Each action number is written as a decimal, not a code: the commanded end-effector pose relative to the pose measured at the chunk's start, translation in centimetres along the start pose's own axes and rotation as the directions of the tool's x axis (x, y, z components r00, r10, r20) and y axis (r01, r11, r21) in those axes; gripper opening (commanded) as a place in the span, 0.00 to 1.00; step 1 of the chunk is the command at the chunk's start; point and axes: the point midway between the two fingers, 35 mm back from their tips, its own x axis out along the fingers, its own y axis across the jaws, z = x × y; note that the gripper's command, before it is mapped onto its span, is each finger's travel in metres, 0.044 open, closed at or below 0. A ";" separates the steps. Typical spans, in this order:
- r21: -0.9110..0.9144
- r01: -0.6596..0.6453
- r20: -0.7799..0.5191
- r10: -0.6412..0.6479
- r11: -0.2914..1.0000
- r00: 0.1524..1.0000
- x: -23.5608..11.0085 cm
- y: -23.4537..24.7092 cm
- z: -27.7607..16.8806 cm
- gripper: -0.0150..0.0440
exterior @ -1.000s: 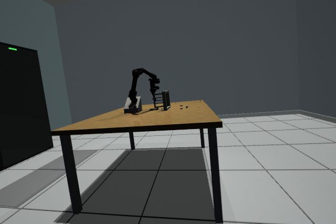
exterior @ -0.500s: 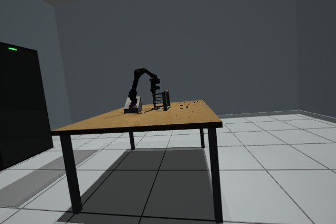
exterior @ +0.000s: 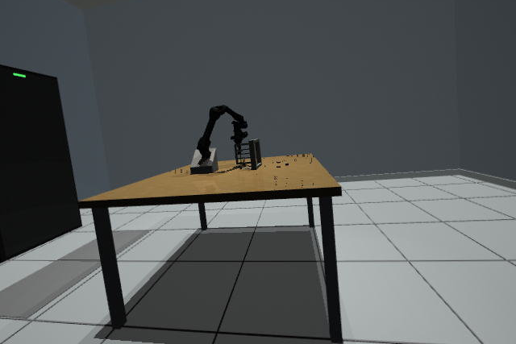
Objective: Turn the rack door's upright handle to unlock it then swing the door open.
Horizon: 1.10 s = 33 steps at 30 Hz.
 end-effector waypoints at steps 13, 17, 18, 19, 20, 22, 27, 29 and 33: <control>0.094 -0.001 -0.002 0.001 0.996 1.000 0.0 1.1 0.3 0.30; 0.094 -0.001 -0.002 0.001 0.996 1.000 0.0 1.1 0.3 0.34; 0.094 -0.001 -0.002 0.001 0.996 1.000 0.0 1.1 0.3 0.39; 0.094 -0.001 -0.002 0.001 0.996 1.000 0.0 1.1 0.3 0.43; 0.094 -0.001 -0.002 0.001 0.996 1.000 0.0 1.1 0.3 0.48; 0.094 -0.001 -0.002 0.001 0.996 1.000 0.0 1.1 0.3 0.57; 0.094 -0.001 -0.002 0.001 0.996 1.000 0.0 1.1 0.3 0.76; 0.094 -0.001 -0.002 0.001 0.996 1.000 -0.1 1.1 0.3 0.76; 0.094 -0.001 -0.002 0.002 0.996 1.000 -0.6 1.2 0.3 0.76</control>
